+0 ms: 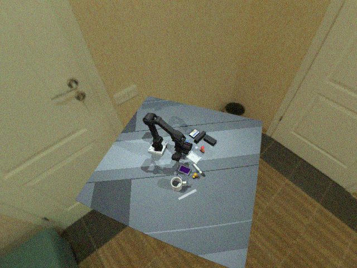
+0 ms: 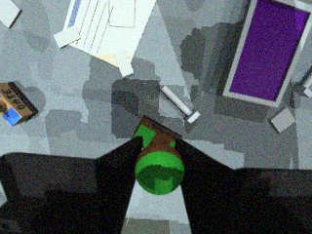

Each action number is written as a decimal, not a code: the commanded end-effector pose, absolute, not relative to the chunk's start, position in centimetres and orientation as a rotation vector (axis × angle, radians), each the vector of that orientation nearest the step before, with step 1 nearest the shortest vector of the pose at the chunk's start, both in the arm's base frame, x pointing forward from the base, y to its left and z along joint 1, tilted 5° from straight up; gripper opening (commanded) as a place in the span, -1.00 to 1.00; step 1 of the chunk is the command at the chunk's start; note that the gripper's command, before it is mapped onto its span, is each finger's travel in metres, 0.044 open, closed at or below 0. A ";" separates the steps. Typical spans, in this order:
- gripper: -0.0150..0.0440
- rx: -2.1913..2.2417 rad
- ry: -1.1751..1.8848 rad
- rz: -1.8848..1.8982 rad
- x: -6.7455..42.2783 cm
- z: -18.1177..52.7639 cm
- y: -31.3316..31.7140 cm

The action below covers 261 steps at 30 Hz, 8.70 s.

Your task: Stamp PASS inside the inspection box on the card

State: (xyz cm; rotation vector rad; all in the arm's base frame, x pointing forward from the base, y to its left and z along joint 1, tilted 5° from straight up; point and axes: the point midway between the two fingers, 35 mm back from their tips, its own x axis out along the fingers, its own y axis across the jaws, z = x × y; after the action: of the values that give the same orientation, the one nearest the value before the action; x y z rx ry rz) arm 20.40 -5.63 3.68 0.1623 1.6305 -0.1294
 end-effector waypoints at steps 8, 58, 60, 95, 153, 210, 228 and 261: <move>-0.49 0.161 1.622 -0.127 20.6 4.4 -5.7; -0.49 0.161 1.623 -0.128 20.7 6.9 -5.7; -0.49 0.161 1.623 -0.128 20.7 7.0 -5.7; -0.49 0.156 1.619 -0.132 25.0 8.1 -12.3; -0.49 0.155 1.618 -0.139 26.6 4.7 -16.4; -0.49 0.158 1.619 -0.144 26.3 2.0 -16.3; -0.49 0.158 1.619 -0.144 26.3 1.7 -16.3; -0.49 0.158 1.619 -0.144 26.3 1.6 -16.3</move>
State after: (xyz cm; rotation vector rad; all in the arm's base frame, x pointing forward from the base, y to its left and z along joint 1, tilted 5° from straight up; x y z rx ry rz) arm 26.34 -16.19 1.85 0.1614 1.6162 -0.1406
